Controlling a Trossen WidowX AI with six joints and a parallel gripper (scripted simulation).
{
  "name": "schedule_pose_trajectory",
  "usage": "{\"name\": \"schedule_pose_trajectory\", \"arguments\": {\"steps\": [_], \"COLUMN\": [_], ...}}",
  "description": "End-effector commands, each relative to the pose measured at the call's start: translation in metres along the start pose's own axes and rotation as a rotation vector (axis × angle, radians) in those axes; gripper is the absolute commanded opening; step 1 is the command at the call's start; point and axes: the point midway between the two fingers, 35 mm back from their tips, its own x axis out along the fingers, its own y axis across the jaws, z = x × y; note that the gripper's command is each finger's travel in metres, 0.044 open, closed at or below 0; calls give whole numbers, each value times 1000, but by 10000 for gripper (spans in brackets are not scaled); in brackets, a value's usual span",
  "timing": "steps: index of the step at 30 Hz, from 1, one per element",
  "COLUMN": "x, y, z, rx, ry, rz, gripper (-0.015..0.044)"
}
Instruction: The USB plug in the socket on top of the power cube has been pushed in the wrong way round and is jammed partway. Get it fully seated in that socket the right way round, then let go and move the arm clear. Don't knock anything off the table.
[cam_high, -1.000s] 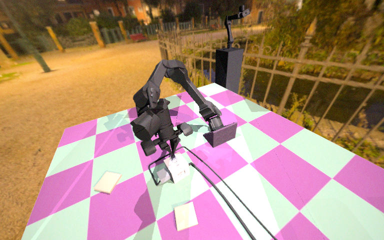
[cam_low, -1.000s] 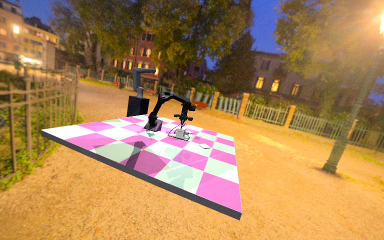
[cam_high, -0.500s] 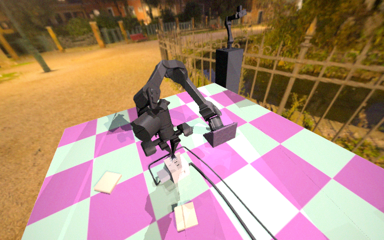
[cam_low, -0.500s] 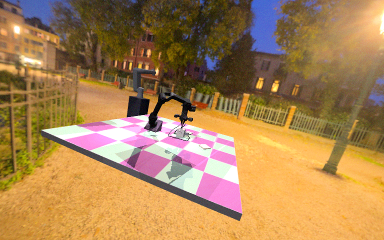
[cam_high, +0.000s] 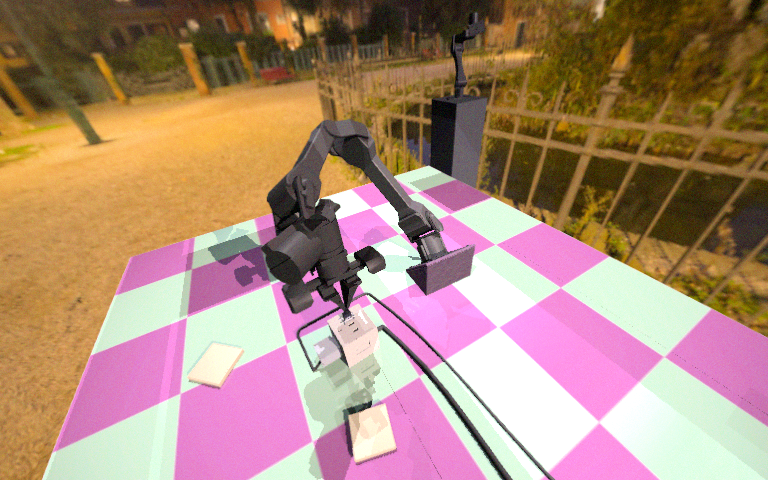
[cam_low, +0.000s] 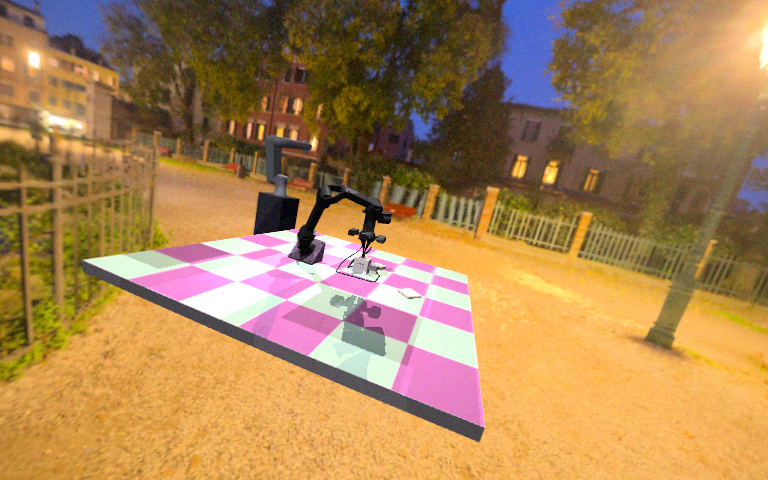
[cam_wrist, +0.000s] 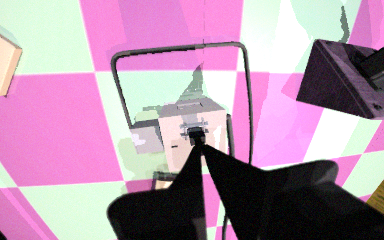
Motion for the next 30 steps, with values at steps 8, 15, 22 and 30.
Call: {"name": "schedule_pose_trajectory", "arguments": {"steps": [8, 15, 22, 30], "x": [2, 3, 3, 4], "y": [0, 0, 0, 0], "z": [0, 1, 1, 1], "rx": [-6, -6, -6, -6], "ry": [-2, -2, -2, -2], "rz": [2, 2, 2, 2], "gripper": [0, 0, 0, 0]}}
